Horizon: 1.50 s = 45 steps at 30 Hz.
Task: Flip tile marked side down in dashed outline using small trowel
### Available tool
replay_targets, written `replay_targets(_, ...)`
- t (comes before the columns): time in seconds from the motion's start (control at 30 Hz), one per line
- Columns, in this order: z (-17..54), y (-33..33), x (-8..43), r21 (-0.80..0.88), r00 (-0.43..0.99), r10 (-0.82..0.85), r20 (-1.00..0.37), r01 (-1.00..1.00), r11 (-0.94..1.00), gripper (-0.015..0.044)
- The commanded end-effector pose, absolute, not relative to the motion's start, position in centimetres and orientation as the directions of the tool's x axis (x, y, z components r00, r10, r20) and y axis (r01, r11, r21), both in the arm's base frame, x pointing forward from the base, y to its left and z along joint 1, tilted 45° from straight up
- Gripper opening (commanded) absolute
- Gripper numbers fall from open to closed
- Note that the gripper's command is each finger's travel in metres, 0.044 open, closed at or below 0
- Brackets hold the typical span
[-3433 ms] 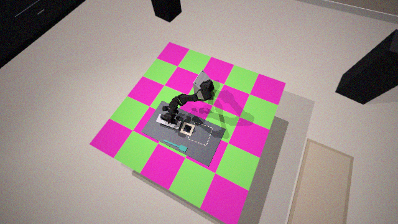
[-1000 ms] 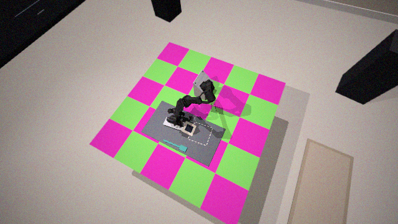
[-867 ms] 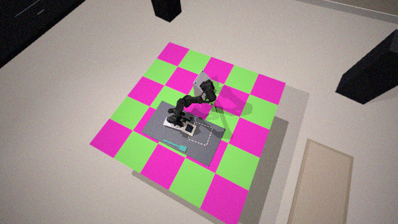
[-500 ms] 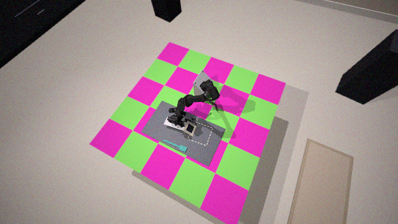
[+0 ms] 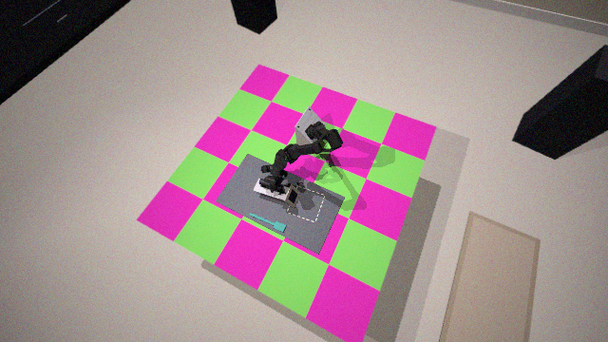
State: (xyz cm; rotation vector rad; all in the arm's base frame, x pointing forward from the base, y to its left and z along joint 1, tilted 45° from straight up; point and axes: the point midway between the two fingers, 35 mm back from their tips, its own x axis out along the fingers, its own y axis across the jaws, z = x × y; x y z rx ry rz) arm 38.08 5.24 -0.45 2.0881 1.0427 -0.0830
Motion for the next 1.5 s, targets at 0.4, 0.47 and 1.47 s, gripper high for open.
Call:
replay_targets(0.4, 2.0, 6.8, 37.4, 0.622, 0.667, 0.645, -0.372, 0.695, -0.360, 0.0000)
replay_targets(0.47, 2.2, 7.0, 37.3, 0.622, 0.667, 0.645, -0.372, 0.695, -0.360, 0.0000)
replay_targets(1.47, 0.8, 2.0, 38.9, 0.625, 0.668, 0.644, -0.373, 0.694, -0.358, 0.0000)
